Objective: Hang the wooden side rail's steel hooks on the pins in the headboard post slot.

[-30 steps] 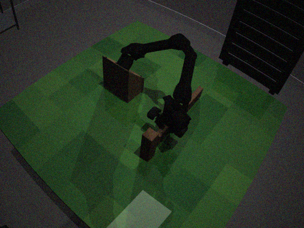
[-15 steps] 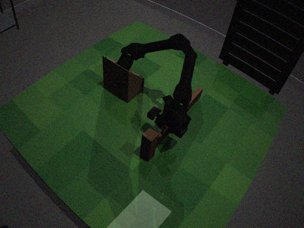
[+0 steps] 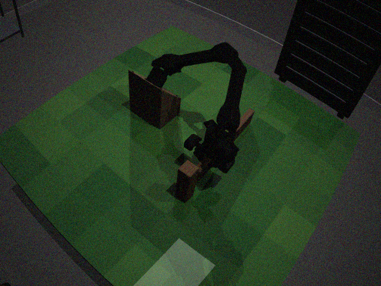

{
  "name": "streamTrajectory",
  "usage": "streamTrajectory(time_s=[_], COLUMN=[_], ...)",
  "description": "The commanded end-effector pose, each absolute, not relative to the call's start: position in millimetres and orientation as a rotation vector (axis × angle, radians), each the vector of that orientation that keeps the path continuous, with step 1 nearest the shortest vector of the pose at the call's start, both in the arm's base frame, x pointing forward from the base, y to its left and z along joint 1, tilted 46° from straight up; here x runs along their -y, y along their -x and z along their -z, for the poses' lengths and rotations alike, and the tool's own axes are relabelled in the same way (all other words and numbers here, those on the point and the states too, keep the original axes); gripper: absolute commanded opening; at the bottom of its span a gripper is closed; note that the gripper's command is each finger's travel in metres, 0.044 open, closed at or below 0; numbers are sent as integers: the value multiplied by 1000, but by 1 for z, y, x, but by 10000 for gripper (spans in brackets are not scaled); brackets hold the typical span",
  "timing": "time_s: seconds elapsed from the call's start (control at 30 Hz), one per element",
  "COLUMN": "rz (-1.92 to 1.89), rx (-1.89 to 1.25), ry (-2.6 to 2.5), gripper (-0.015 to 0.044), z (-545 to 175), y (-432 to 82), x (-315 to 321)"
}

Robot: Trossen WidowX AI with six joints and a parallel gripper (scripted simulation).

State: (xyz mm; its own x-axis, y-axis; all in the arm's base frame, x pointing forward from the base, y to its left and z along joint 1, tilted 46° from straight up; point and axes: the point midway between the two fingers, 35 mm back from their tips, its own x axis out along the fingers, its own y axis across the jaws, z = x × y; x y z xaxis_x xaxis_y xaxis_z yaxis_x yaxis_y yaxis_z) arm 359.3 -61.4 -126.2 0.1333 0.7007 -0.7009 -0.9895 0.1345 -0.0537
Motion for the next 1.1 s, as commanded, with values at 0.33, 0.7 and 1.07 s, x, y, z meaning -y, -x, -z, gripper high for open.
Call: streamTrajectory(time_s=[0.33, 0.7, 1.07], rz=[-1323, -1323, -1323], rx=[-603, -603, -603], ry=[601, 601, 601], gripper=[0, 0, 0], z=[127, 128, 130], y=[-360, -359, -359], x=[69, 70, 70])
